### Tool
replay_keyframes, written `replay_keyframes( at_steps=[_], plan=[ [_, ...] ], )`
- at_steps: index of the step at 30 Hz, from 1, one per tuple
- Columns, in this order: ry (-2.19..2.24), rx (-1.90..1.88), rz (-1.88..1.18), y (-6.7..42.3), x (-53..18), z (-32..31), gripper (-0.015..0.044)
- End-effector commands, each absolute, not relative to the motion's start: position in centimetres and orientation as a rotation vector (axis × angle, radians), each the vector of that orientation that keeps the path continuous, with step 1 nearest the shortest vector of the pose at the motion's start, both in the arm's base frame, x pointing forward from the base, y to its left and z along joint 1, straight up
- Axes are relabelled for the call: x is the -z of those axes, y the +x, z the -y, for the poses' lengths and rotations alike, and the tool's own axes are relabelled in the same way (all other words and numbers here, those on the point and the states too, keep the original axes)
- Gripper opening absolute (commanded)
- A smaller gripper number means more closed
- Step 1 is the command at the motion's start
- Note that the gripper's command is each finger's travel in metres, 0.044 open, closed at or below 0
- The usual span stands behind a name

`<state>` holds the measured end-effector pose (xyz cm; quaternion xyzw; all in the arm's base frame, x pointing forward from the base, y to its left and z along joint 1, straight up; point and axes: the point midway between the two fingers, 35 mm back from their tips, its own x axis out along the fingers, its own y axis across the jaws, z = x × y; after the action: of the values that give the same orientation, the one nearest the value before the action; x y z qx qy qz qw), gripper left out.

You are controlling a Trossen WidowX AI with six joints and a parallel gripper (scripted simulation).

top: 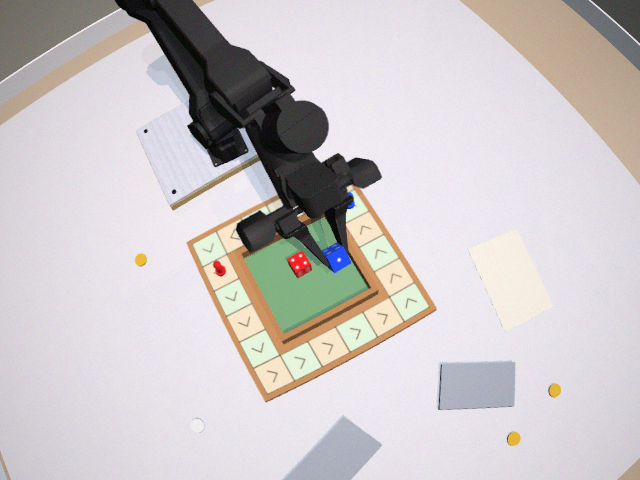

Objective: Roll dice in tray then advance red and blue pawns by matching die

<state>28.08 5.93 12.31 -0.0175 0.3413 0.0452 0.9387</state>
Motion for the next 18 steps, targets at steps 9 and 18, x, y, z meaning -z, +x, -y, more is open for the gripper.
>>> replay_keyframes(
  at_steps=[9,18],
  plan=[
    [-0.036,-0.093,-0.697,28.05,-12.33,-5.93,0.0000],
    [-0.036,-0.093,-0.697,28.05,-12.33,-5.93,0.0210]
  ],
)
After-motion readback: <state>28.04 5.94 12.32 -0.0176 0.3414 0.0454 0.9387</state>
